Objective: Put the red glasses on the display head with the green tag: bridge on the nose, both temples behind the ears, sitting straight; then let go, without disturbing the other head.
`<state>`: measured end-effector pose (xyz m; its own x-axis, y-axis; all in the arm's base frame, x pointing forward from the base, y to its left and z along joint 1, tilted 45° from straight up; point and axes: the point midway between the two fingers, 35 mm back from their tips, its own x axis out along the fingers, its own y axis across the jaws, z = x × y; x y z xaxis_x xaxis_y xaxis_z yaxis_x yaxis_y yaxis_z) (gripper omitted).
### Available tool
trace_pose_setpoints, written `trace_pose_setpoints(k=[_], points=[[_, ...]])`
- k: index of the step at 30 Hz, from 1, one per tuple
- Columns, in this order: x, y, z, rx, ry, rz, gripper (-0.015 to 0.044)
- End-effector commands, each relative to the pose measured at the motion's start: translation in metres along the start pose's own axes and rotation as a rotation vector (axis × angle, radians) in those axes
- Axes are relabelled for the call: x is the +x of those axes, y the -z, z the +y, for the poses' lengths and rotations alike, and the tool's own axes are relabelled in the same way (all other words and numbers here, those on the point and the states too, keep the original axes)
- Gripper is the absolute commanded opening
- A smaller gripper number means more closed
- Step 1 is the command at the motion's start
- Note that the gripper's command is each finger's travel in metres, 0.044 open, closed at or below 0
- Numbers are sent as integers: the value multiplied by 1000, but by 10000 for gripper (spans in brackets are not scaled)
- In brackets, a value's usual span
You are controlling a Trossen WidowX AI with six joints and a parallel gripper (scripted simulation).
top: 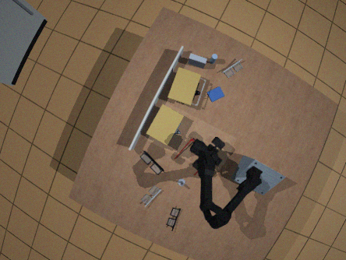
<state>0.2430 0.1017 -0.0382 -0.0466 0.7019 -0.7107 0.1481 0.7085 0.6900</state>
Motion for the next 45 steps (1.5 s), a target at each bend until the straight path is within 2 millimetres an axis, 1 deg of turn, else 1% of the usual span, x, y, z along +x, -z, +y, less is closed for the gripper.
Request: trace_pose_setpoints(k=[1, 3, 6, 7, 9, 10, 16, 19, 21, 22, 30, 34, 45], points=[[-28, -3, -6, -4, -2, -11, 107], [-39, -2, -8, -4, -3, -11, 107], [-40, -2, -8, -4, -4, -11, 107], [-32, -3, -7, 3, -8, -16, 134], [-32, -3, -7, 3, -8, -16, 186], [-32, -3, -7, 3, -8, -16, 200], [-32, -3, -7, 3, -8, -16, 200], [-39, -3, -3, -9, -4, -11, 200], [-39, -3, -3, -9, -4, -11, 147], [-39, -3, -3, -9, -4, -11, 140], [-38, -3, -3, -9, -4, -11, 140], [-35, -4, -3, -9, -3, -11, 140], [-17, -5, -3, -9, -2, -11, 140]])
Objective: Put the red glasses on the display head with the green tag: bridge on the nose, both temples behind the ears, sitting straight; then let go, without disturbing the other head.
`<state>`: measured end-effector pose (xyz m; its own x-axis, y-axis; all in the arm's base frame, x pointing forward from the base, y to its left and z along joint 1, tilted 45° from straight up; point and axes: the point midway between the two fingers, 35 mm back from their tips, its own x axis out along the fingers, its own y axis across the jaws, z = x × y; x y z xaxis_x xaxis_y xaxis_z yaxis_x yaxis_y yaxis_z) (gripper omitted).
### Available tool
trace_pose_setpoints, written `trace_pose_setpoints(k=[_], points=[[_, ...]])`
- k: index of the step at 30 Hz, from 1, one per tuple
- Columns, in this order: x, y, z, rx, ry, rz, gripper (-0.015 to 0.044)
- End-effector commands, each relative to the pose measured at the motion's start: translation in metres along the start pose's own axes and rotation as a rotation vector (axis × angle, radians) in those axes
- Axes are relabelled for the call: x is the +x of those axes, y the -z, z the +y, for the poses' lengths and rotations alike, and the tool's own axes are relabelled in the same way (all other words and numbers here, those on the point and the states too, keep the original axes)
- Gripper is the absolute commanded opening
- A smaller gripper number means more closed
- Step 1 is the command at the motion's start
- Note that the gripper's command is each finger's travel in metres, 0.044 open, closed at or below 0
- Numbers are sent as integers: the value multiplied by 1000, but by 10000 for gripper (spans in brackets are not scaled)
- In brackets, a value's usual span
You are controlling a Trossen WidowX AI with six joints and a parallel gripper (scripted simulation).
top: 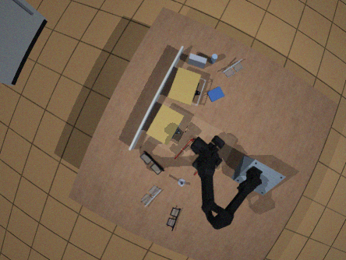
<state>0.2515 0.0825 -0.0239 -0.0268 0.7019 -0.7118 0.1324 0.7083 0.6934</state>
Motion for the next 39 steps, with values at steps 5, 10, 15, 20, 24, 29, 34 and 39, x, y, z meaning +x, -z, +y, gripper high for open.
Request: trace_pose_setpoints(k=[5, 10, 15, 20, 24, 29, 34, 39], points=[[16, 3, -1, 7, 0, 8, 140], [24, 3, -1, 7, 0, 8, 140], [32, 4, 0, 7, -1, 9, 140], [40, 4, 0, 7, -3, 9, 140], [45, 5, 0, 7, -4, 10, 140], [43, 3, 0, 1, 1, 4, 133], [43, 3, 0, 1, 1, 4, 100], [43, 3, 0, 1, 1, 4, 67]])
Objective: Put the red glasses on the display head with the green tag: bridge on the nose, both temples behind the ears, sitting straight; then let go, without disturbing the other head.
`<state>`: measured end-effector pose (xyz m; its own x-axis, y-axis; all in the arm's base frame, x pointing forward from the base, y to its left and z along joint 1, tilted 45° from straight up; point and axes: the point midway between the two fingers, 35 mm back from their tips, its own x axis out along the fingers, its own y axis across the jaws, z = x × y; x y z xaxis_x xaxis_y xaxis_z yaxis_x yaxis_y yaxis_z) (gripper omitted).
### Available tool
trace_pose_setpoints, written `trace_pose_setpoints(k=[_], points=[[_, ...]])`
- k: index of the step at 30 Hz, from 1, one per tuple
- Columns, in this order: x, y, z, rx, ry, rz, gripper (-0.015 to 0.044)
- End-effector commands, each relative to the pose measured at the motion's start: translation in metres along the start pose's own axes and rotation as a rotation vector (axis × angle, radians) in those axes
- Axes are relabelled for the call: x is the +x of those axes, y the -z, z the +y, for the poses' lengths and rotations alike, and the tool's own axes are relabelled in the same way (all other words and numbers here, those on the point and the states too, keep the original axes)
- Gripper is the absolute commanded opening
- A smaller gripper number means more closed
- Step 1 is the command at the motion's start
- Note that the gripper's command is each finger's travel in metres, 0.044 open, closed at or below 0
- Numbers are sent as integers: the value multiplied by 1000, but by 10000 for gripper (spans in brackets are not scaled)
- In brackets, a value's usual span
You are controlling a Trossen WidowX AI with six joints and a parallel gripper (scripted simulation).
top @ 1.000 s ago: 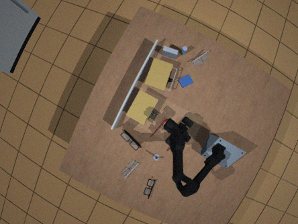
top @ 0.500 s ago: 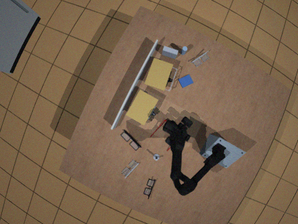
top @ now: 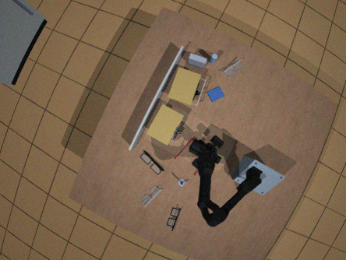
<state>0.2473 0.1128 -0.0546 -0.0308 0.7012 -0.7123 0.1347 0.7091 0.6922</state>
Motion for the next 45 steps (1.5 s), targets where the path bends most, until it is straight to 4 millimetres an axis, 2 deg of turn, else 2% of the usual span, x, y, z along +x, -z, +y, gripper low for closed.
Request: trace_pose_setpoints(k=[1, 10, 18, 22, 36, 45], points=[[0, 0, 0, -1, 0, 0, 60], [0, 0, 0, -1, 0, 0, 0], [-3, -1, 0, -1, 1, 0, 0], [-17, -3, -1, 0, 5, -1, 0], [-97, -2, -5, 4, 0, 4, 0], [-101, 3, 2, 47, 36, 11, 0]])
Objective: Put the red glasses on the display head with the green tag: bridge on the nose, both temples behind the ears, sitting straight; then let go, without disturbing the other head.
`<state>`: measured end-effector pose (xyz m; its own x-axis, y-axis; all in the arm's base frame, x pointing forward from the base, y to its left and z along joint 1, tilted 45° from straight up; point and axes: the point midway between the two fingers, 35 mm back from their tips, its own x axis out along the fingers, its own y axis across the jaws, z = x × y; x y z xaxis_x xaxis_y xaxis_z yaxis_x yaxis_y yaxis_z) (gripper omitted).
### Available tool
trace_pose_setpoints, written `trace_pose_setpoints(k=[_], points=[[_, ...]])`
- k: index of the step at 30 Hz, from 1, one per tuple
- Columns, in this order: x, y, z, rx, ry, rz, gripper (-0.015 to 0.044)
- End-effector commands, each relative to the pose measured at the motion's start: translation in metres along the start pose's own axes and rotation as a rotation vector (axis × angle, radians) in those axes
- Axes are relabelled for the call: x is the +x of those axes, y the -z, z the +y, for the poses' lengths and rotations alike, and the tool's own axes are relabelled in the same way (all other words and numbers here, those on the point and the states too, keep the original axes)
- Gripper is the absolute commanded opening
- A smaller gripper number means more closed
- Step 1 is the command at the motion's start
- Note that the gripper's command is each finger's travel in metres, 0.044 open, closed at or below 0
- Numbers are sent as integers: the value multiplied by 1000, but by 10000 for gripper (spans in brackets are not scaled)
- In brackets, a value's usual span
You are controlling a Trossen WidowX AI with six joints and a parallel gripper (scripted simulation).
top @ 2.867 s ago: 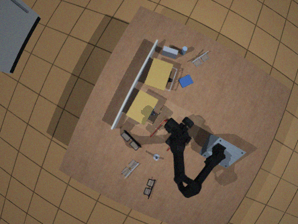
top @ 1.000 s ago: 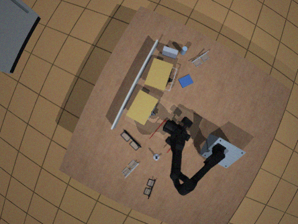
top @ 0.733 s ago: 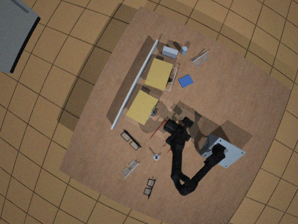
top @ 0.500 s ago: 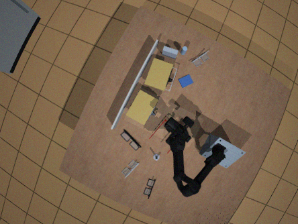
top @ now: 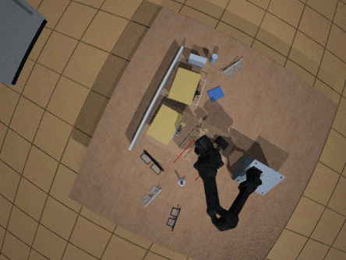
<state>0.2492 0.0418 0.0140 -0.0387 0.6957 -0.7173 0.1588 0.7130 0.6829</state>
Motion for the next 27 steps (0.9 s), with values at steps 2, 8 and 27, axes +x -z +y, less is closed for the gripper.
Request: trace_pose_setpoints(k=[2, 8, 27], points=[[-2, 4, 10, 56, 57, 6, 0], [-3, 13, 26, 158, 143, -5, 0], [-9, 44, 70, 473, 329, -184, 0]])
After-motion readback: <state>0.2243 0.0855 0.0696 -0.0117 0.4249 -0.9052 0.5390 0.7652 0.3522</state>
